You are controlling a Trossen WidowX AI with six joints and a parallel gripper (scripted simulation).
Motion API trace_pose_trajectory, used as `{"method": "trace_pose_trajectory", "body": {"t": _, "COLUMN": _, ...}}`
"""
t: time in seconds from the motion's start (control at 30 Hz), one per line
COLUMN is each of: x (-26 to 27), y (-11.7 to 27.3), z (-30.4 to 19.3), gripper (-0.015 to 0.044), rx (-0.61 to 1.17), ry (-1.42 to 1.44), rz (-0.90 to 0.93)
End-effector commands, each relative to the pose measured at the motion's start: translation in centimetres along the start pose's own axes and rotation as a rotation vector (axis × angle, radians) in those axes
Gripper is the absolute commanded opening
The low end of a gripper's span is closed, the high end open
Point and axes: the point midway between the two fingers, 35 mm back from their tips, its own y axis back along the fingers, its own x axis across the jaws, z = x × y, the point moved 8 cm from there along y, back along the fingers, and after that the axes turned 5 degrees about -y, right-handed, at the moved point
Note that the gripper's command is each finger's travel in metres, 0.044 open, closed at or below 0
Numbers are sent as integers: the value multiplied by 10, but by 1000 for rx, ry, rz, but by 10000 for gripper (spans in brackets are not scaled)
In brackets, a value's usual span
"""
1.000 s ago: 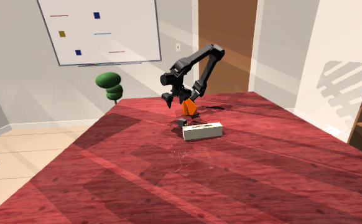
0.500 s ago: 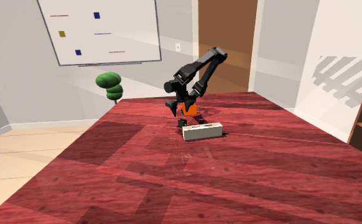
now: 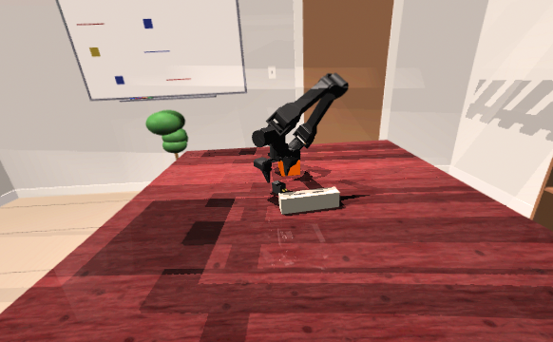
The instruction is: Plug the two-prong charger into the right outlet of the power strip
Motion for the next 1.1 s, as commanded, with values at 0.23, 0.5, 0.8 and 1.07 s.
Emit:
{"method": "trace_pose_trajectory", "body": {"t": 0.23, "x": 0, "y": -17, "z": 2, "gripper": 440, "rx": -3, "ry": -3, "rz": 3}}
{"method": "trace_pose_trajectory", "body": {"t": 0.5, "x": 0, "y": -30, "z": 3, "gripper": 440, "rx": -3, "ry": -3, "rz": 3}}
{"method": "trace_pose_trajectory", "body": {"t": 0.8, "x": 1, "y": -45, "z": 4, "gripper": 440, "rx": -4, "ry": -3, "rz": 5}}
{"method": "trace_pose_trajectory", "body": {"t": 1.07, "x": 1, "y": -45, "z": 4, "gripper": 361, "rx": -2, "ry": 2, "rz": 0}}
